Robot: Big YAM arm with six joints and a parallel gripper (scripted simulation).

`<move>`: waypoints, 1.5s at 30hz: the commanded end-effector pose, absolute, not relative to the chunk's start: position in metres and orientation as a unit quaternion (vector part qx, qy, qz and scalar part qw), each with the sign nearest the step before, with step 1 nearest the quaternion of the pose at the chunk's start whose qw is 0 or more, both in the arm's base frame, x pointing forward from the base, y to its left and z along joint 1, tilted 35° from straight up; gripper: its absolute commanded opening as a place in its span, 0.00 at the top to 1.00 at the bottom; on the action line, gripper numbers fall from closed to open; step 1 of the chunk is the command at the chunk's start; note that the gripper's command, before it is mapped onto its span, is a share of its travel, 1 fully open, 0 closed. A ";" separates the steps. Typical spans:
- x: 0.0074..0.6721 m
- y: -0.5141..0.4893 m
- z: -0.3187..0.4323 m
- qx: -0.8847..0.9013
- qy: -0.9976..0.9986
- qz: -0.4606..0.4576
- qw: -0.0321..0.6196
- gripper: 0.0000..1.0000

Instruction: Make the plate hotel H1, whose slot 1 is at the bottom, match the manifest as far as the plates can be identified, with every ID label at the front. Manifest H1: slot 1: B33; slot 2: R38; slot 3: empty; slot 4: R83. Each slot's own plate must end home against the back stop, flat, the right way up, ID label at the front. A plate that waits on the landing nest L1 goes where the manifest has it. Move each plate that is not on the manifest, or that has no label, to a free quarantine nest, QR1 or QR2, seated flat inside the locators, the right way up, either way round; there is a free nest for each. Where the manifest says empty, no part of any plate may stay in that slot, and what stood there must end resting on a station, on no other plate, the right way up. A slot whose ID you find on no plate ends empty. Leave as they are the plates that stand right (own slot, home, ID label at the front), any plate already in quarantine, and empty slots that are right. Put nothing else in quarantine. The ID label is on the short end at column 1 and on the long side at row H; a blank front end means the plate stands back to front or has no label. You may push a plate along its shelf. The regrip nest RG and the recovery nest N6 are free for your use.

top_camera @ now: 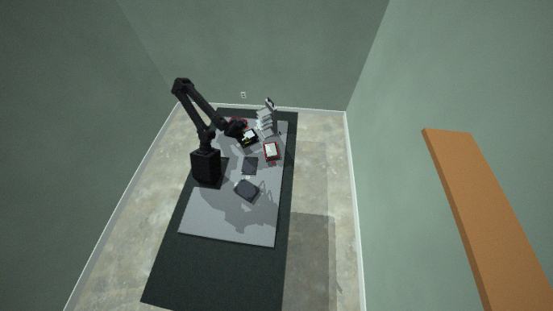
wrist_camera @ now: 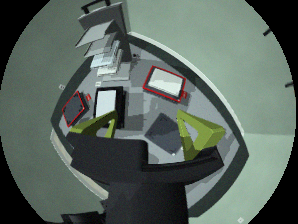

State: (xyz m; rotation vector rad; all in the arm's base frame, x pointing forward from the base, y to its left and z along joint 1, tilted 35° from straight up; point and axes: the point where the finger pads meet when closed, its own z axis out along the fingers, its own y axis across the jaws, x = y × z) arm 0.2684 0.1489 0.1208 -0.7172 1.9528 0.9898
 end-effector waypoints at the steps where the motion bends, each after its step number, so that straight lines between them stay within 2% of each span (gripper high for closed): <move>1: 0.279 0.144 0.130 -0.257 0.771 0.400 0.425 0.00; 8: 0.301 0.127 0.138 -0.268 0.750 0.392 0.460 0.00; 45: 0.314 0.030 0.063 -0.261 0.760 0.393 0.447 0.00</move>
